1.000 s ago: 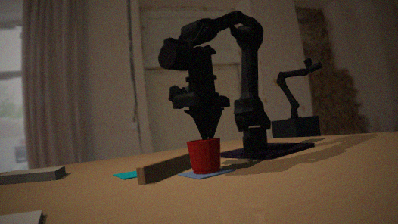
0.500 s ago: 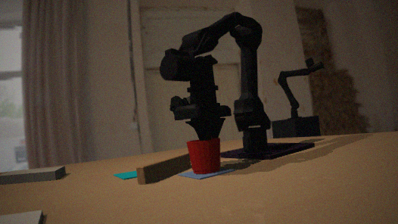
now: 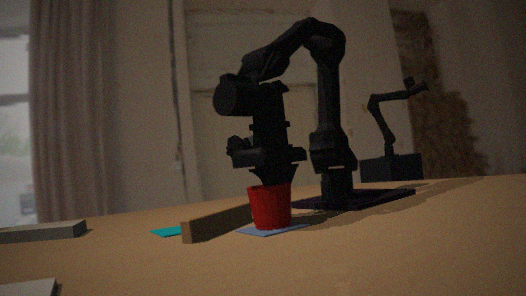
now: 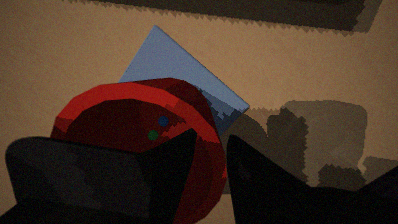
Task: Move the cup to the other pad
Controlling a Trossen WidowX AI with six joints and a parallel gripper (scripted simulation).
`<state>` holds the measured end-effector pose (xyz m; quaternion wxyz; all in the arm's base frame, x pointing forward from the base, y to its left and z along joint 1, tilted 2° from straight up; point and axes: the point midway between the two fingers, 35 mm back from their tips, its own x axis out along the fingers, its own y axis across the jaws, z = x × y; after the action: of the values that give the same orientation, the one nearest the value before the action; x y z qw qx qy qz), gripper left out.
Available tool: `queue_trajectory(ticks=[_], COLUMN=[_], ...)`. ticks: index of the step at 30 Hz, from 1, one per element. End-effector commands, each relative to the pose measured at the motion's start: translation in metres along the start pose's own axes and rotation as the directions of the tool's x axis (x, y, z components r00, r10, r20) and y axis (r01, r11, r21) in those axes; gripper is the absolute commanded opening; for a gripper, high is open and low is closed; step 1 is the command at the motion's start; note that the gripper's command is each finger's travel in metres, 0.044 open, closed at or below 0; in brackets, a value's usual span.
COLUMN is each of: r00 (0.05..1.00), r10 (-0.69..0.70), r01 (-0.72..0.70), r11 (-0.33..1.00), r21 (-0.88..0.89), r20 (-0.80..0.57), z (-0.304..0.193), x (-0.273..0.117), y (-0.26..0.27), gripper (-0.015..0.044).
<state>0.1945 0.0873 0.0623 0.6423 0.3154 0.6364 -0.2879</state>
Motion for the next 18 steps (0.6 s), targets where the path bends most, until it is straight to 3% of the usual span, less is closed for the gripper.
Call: queue_trajectory(ticks=[1, 9, 18], r00=[1.0, 1.0, 1.0], r10=[0.0, 0.0, 0.001], r01=[0.0, 0.0, -0.001], r11=[1.0, 1.0, 1.0], r21=[0.0, 0.0, 0.001], r20=[0.0, 0.0, -0.001], z=[0.0, 0.0, 0.001], x=[0.0, 0.0, -0.012], y=[0.0, 0.0, 0.001], gripper=[0.0056, 0.0002, 0.0])
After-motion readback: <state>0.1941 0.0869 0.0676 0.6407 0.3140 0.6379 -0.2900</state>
